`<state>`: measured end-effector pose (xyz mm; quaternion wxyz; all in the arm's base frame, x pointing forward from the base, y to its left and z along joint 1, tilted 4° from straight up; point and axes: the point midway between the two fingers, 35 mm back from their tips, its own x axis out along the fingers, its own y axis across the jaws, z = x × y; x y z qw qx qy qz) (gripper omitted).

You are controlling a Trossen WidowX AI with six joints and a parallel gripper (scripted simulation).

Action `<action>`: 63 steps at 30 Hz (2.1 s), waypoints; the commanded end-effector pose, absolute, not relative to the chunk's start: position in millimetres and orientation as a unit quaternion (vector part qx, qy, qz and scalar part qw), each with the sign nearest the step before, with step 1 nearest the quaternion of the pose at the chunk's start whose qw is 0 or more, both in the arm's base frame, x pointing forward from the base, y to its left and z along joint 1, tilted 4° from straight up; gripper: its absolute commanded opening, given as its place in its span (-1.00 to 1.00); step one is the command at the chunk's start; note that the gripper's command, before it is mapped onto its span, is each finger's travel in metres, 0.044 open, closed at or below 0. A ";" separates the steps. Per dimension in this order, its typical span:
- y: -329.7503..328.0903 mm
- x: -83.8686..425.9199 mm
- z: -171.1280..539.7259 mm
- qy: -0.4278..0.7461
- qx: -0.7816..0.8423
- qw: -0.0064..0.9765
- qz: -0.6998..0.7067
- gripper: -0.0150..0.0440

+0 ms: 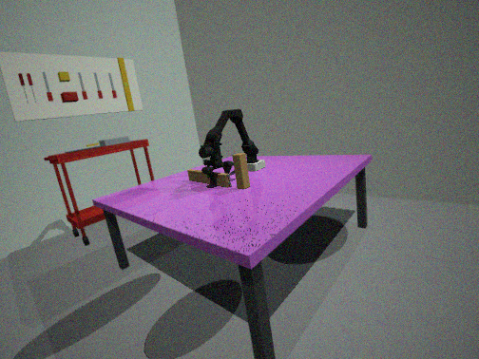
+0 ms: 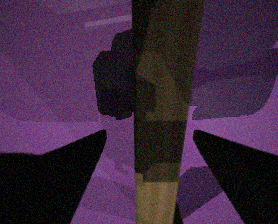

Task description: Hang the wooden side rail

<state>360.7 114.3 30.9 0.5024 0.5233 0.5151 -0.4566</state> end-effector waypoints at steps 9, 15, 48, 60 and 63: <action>113.3 359.3 26.6 0.514 0.522 0.502 -0.461 0.29; 113.3 359.3 26.6 0.514 0.522 0.502 -0.461 -0.18; 113.0 359.0 27.3 0.546 0.483 0.539 -0.422 -0.49; 113.0 356.7 27.7 0.548 0.484 0.538 -0.420 -0.49; 113.0 356.7 27.7 0.548 0.484 0.538 -0.420 -0.49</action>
